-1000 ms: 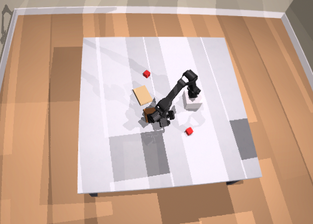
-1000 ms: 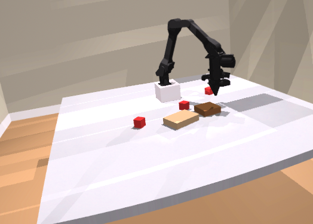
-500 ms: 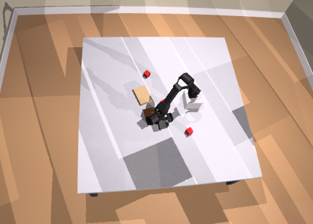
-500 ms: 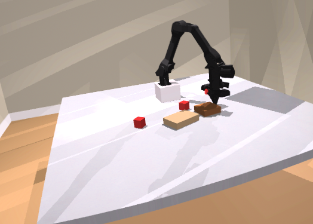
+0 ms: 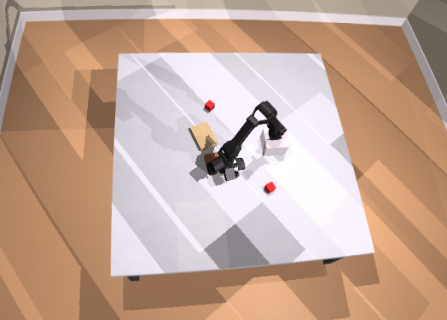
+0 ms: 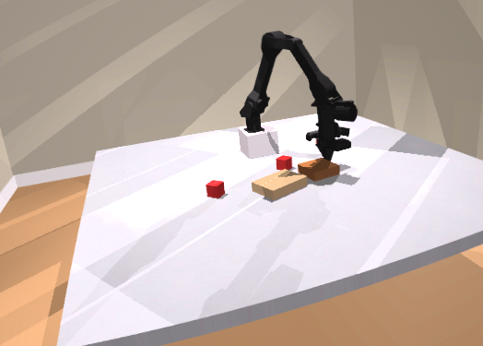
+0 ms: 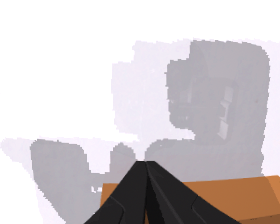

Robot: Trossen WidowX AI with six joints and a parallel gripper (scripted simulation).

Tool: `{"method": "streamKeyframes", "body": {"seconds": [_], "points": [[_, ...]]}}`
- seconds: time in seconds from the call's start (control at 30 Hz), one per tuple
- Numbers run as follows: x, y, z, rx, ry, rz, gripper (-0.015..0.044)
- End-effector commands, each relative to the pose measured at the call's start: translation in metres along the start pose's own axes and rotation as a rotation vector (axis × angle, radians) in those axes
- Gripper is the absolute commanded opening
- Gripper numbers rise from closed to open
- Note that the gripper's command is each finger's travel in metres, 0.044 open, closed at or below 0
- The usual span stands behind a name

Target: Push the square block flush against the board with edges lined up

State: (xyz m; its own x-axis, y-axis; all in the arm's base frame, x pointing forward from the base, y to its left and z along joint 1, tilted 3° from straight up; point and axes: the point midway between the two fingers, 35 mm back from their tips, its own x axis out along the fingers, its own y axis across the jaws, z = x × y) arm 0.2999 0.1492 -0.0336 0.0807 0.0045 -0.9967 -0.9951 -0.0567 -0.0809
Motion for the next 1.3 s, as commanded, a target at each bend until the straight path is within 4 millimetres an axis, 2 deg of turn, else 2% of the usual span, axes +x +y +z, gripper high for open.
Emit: {"method": "streamKeyframes", "body": {"seconds": [0.0, 0.8, 1.27], "points": [[0.003, 0.003, -0.011, 0.003, 0.013, 0.011, 0.0000], [0.003, -0.002, -0.051, 0.003, 0.016, 0.011, 0.0000], [0.003, -0.004, -0.033, 0.003, 0.015, 0.011, 0.0000]]}}
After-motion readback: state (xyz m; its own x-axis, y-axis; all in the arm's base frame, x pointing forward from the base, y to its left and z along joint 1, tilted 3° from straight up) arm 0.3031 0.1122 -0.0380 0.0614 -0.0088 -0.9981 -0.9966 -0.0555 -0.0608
